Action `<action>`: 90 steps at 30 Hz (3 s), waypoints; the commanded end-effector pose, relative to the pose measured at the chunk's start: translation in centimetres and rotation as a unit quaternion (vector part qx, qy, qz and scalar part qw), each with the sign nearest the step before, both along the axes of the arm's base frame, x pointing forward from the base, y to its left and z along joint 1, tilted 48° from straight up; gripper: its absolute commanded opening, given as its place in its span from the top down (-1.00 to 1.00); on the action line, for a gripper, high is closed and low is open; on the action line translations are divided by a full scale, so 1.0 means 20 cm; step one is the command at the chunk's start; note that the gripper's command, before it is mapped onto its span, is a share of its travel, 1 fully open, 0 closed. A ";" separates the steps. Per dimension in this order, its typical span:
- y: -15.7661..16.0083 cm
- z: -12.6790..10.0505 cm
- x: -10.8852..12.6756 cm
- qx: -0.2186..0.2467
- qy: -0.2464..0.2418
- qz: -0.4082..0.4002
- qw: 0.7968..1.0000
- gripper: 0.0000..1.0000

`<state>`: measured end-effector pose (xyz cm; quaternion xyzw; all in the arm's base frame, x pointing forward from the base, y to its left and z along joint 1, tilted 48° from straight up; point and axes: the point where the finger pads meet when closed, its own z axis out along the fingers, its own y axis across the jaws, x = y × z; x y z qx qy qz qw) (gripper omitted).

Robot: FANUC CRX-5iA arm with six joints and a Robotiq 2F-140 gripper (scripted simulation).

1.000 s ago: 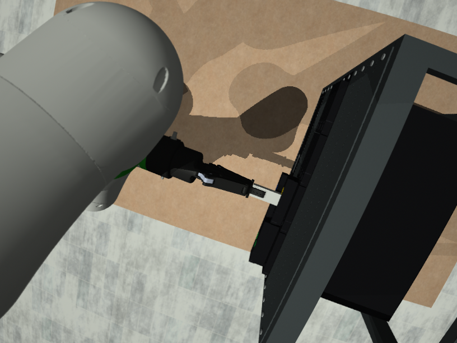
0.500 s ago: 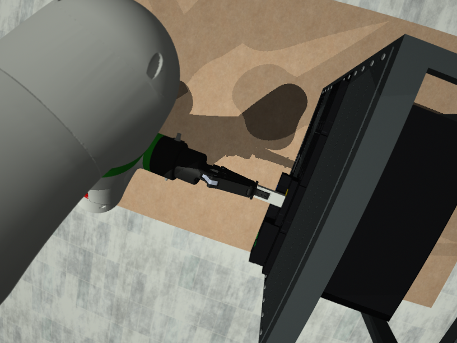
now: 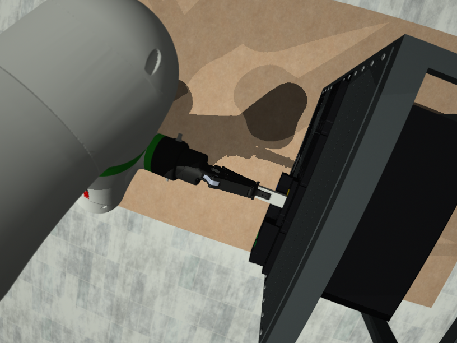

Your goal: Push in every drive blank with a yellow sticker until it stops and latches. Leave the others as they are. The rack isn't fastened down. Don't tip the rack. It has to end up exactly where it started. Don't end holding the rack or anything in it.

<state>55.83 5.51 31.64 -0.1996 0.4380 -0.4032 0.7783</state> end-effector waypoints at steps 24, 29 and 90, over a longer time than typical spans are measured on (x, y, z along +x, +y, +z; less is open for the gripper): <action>0.00 0.01 0.01 0.000 0.000 0.000 1.000 1.00; 0.00 0.02 0.02 0.000 0.000 0.000 1.000 1.00; 0.00 0.03 0.04 0.000 0.000 0.000 1.000 1.00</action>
